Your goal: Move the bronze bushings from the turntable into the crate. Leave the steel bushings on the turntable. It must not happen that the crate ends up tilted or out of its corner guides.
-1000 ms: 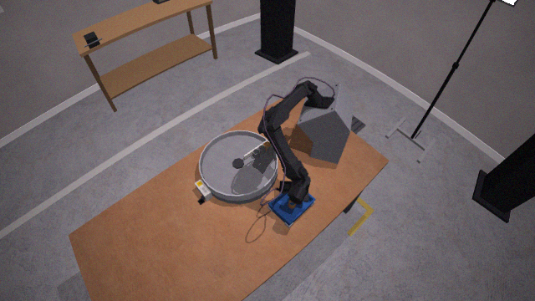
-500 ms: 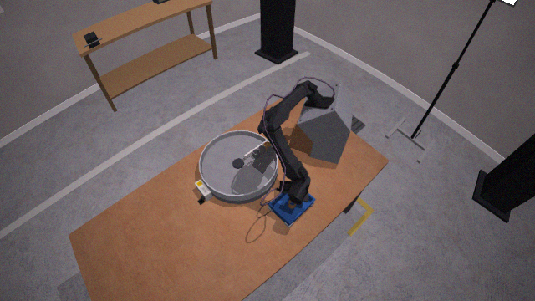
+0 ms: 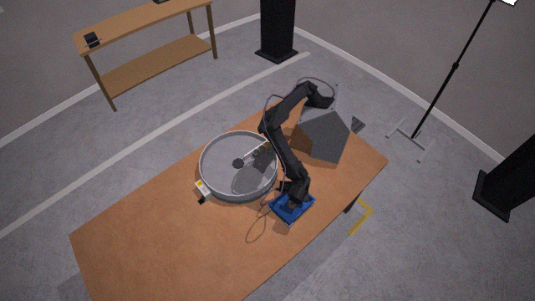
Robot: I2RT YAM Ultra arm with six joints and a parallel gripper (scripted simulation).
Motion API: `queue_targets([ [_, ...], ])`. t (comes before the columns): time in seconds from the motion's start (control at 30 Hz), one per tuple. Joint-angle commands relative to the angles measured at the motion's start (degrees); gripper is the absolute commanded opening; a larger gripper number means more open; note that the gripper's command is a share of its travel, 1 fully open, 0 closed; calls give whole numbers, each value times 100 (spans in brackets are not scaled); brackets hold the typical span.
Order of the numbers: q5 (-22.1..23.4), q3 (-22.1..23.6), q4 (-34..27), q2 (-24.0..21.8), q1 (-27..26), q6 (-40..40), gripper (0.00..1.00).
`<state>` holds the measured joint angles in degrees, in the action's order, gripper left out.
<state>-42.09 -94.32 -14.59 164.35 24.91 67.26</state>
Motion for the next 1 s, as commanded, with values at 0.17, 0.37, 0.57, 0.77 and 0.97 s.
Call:
queue_targets([
  [0.17, -32, -157, -91, -240, 116, -56, 0],
  [0.37, -32, -157, -91, -240, 116, -56, 0],
  [0.57, -32, -157, -91, -240, 116, -56, 0],
  [0.77, -33, -154, -55, -244, 123, -50, 14],
  [0.97, -33, -153, -48, -244, 123, -50, 14],
])
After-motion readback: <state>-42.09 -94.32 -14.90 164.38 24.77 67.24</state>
